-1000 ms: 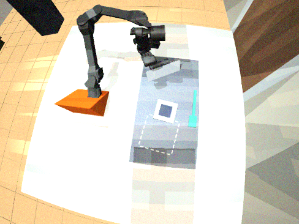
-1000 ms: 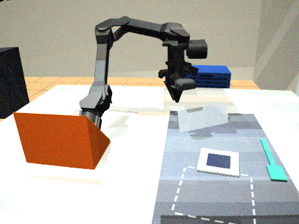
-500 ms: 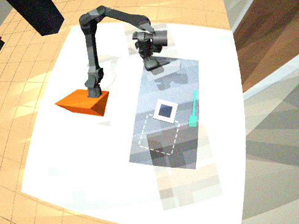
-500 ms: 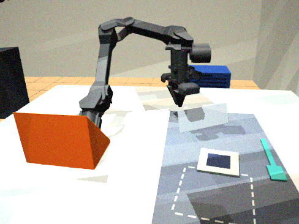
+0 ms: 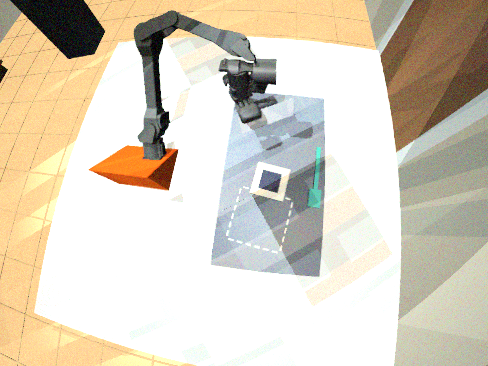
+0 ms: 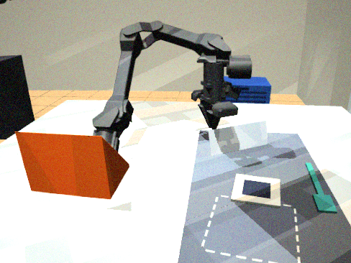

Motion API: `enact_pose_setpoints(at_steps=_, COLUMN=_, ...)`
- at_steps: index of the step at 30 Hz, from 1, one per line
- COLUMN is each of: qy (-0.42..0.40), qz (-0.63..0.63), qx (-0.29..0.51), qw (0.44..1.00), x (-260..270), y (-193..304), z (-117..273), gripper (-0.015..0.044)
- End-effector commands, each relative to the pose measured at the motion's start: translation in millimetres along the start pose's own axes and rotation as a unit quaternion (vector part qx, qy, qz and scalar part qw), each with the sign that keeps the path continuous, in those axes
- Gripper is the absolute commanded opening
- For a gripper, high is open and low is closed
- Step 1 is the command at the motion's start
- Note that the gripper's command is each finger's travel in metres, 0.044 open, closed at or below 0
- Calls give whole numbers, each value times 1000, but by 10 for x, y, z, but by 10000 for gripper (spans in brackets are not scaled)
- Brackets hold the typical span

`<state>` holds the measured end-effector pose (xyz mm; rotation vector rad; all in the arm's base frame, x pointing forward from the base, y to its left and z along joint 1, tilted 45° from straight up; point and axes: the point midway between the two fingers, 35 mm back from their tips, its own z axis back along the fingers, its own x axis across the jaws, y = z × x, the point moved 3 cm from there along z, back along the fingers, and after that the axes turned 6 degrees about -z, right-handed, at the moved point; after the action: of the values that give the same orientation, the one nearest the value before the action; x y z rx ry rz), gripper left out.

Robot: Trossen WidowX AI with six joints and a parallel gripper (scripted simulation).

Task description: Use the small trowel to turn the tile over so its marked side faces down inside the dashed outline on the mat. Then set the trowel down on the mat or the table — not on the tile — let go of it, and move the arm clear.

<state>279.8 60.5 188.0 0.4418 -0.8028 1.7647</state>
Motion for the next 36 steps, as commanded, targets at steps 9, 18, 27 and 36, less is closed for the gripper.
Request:
enact_pose_setpoints(at_steps=9, qy=1, qz=2, qx=3, qw=1000, x=-229, y=-36, z=-16, gripper=100)
enact_pose_setpoints(at_steps=18, qy=2, qz=2, qx=3, qw=1000, x=-381, y=-52, z=-16, gripper=100)
enact_pose_setpoints(at_steps=27, qy=2, qz=2, qx=3, qw=1000, x=-534, y=-68, z=-15, gripper=100)
enact_pose_setpoints(at_steps=36, qy=2, qz=2, qx=3, qw=1000, x=-680, y=-84, z=-15, gripper=100)
